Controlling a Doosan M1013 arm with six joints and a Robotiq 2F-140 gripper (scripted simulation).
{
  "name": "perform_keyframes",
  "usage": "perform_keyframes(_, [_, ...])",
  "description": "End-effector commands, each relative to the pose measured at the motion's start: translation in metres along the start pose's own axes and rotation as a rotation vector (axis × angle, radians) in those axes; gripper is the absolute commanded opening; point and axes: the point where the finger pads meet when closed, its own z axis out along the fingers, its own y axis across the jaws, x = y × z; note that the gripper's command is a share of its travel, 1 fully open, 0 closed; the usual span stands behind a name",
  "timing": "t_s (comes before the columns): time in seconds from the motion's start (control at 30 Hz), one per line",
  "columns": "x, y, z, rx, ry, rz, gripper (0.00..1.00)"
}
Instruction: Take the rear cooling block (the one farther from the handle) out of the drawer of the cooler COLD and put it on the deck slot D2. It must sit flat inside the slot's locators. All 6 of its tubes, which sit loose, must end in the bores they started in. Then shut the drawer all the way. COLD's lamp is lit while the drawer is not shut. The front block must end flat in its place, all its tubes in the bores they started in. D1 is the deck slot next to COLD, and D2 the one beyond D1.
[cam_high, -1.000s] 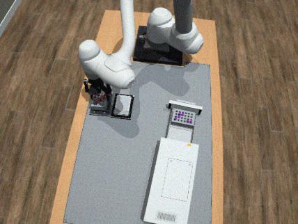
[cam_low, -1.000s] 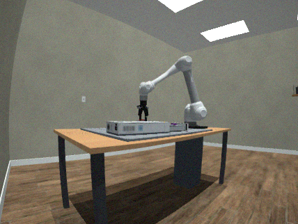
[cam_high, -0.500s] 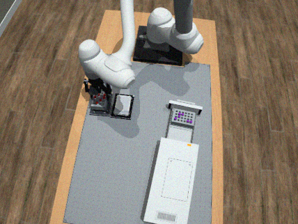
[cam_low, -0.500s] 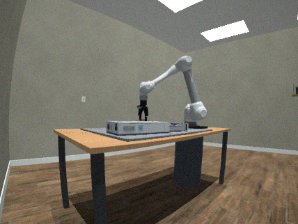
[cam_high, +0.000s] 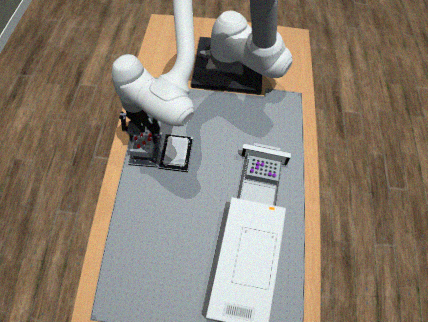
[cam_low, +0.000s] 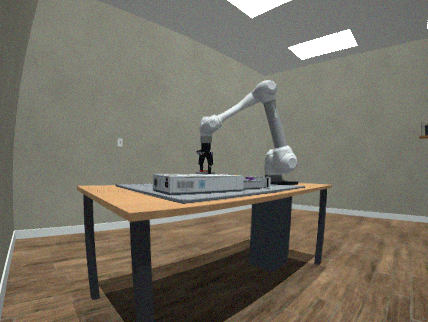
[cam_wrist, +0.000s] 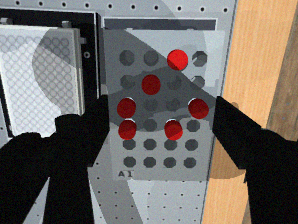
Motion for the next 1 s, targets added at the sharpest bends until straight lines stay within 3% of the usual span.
perform_keyframes(0.0, [0.0006,0.0001,-0.002,0.0,0.002,0.0,0.1])
perform_keyframes(0.97, [0.0006,0.0001,-0.0073,0.0,0.002,0.0,0.1])
